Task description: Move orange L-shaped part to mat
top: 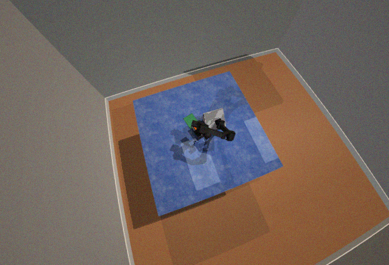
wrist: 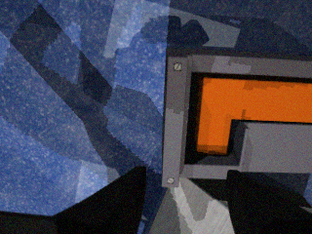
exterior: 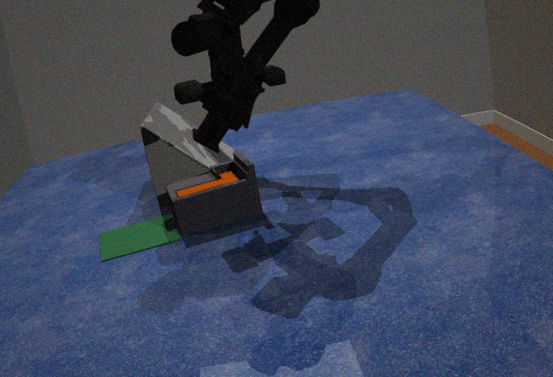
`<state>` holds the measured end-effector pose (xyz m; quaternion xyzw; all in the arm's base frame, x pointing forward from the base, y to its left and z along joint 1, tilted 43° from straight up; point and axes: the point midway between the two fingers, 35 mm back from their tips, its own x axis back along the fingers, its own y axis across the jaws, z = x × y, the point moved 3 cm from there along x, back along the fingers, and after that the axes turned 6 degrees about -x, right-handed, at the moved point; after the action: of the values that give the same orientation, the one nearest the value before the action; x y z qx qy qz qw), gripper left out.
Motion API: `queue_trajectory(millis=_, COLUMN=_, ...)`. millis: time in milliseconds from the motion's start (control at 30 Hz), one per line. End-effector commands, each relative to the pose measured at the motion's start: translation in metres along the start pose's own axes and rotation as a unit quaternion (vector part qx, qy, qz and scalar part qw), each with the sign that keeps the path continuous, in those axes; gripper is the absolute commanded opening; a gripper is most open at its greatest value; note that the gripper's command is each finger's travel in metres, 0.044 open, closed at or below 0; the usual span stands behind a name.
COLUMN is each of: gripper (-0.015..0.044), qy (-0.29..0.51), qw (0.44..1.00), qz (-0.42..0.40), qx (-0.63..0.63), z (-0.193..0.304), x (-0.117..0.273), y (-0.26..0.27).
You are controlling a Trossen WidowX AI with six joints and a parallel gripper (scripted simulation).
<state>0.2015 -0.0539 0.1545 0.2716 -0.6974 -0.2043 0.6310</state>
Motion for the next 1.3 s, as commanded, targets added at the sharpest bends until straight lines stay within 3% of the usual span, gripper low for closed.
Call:
queue_trajectory(millis=0, gripper=0.0180, qy=-0.019, qw=0.999, qz=-0.026, qx=-0.012, z=-0.005, x=0.004, y=-0.004)
queue_trajectory(millis=167, gripper=0.0180, qy=-0.019, qw=0.999, qz=-0.026, qx=-0.012, z=-0.006, x=-0.002, y=-0.004)
queue_trajectory(millis=400, gripper=0.0180, qy=-0.020, qw=0.999, qz=-0.027, qx=-0.011, z=-0.008, x=-0.068, y=0.001)
queue_trajectory(millis=1267, gripper=0.0180, qy=-0.020, qw=0.999, qz=-0.027, qx=-0.011, z=-0.009, x=-0.097, y=0.002)
